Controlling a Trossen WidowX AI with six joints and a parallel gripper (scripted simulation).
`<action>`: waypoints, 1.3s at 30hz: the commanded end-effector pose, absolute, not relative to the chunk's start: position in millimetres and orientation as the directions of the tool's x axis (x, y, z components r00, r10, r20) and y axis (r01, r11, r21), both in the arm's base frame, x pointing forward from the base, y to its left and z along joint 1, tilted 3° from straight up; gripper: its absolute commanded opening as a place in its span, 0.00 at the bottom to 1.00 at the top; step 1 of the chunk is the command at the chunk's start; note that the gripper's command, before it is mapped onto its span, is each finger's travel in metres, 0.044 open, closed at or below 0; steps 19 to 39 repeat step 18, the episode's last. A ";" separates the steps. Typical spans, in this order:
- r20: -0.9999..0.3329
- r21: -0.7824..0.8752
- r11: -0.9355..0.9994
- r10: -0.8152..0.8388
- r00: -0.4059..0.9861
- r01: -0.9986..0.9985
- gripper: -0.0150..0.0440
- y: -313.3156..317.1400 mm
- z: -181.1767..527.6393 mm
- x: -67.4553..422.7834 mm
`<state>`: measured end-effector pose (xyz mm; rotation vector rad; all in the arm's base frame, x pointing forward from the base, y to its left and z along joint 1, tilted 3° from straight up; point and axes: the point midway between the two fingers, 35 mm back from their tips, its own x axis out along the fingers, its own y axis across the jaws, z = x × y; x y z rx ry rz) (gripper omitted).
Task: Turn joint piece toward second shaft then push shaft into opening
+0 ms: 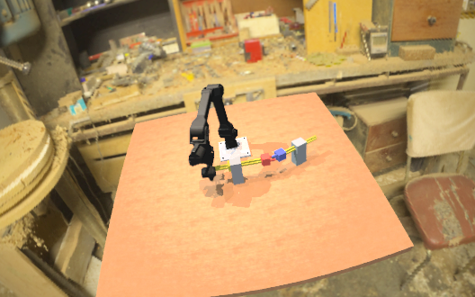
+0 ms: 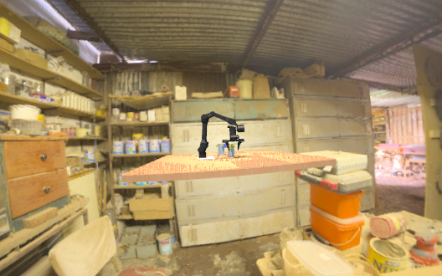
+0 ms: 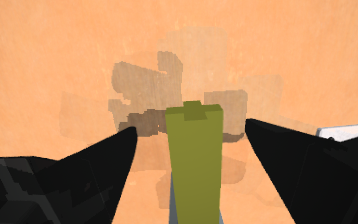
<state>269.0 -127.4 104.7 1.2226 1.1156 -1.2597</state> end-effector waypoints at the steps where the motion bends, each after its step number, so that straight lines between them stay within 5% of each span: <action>1: -0.998 0.029 -0.058 -0.059 0.025 0.998 1.00 -127.3 104.5 269.0; 39: -0.998 0.033 -0.057 -0.063 0.030 0.998 1.00 -126.4 134.7 268.0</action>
